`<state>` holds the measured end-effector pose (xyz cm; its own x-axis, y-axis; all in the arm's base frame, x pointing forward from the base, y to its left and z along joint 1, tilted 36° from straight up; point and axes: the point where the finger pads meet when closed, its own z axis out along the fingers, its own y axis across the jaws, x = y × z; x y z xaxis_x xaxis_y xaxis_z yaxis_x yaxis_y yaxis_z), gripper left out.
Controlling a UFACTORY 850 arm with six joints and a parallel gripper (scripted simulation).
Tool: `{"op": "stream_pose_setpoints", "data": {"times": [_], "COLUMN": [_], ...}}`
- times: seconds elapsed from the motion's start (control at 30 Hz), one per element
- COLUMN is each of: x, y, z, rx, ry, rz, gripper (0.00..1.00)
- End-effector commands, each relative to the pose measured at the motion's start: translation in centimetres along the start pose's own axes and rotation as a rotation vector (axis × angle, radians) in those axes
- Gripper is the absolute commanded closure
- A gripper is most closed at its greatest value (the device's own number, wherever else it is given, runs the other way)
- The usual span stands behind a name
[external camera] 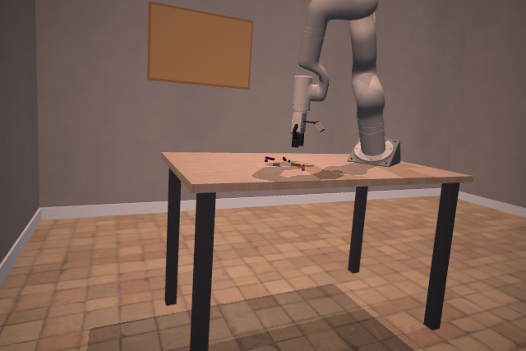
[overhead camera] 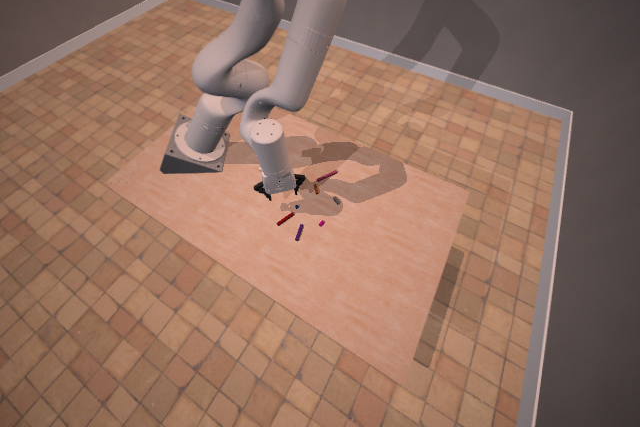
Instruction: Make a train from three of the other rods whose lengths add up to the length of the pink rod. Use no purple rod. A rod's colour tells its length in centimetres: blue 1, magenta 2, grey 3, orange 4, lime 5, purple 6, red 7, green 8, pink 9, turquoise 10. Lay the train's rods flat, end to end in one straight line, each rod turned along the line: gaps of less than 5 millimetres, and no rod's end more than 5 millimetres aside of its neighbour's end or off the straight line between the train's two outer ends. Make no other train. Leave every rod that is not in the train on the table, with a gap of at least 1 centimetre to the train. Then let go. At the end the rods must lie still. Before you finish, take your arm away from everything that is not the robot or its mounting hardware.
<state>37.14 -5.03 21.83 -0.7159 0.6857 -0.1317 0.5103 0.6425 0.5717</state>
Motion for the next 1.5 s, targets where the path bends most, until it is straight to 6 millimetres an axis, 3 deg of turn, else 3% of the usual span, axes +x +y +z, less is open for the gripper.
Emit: {"op": "stream_pose_setpoints", "data": {"times": [0.0, 0.17, 0.27, 0.47, 0.53, 0.57, 0.83, 1.47], "x": [0.0, 0.0, 0.5, 1.2, 1.2, 1.6, 2.8, 2.9], "y": [0.0, 0.1, 1.9, 4.2, 4.2, 5.3, 8.3, 8.5], "z": [0.0, 0.0, 0.1, 0.2, 0.2, 0.2, 0.1, 0.1], "rx": [0.0, 0.0, 0.004, 0.005, 0.005, 0.004, -0.001, -0.002], "ry": [-0.001, -0.001, 0.002, 0.004, 0.004, 0.004, 0.0, 0.0], "rz": [0.0, -0.007, -0.181, -0.395, -0.395, -0.501, -0.769, -0.786], "gripper": [0.0, 0.0, 0.0, 0.0, 0.0, 0.0, 0.0, 0.0]}}
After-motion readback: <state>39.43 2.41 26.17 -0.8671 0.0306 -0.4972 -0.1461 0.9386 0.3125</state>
